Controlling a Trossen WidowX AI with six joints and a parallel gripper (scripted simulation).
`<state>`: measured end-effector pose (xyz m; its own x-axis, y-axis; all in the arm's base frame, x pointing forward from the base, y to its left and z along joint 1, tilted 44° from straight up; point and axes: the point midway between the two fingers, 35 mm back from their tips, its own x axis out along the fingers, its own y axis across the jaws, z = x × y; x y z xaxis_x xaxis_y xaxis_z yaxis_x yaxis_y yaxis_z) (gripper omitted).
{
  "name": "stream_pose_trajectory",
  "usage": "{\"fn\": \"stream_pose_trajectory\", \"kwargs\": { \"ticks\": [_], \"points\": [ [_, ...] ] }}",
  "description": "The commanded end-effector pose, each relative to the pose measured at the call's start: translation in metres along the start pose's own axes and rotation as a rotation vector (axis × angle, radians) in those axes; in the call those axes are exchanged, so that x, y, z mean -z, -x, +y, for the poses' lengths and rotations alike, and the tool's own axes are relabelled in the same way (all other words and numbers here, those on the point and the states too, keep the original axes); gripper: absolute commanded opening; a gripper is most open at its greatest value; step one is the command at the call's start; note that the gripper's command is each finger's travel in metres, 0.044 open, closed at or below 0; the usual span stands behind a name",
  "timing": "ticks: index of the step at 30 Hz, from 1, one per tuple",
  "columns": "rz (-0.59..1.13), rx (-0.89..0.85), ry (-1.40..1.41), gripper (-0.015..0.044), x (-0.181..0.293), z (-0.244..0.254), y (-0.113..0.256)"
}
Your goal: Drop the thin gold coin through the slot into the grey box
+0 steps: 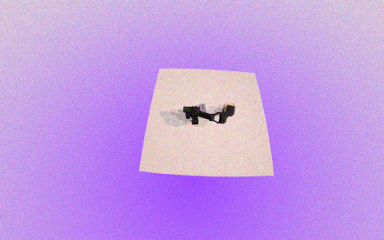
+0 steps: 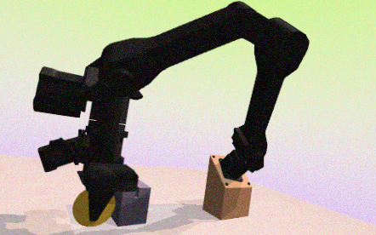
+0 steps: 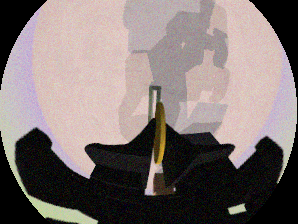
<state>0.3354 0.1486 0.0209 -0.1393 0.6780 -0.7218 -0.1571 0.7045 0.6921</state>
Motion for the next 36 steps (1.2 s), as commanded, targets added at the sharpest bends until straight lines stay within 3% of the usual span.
{"fn": "stream_pose_trajectory", "kwargs": {
  "ticks": [1, 24, 36],
  "points": [
    [-0.008, 0.007, 0.01, 0.0, -0.003, 0.0, 0.011],
    [-0.007, 0.003, 0.002, 0.0, 0.001, 0.001, 0.063],
    [-0.007, 0.001, -0.387, 0.0, 0.003, 0.004, 0.064]
  ]
}}
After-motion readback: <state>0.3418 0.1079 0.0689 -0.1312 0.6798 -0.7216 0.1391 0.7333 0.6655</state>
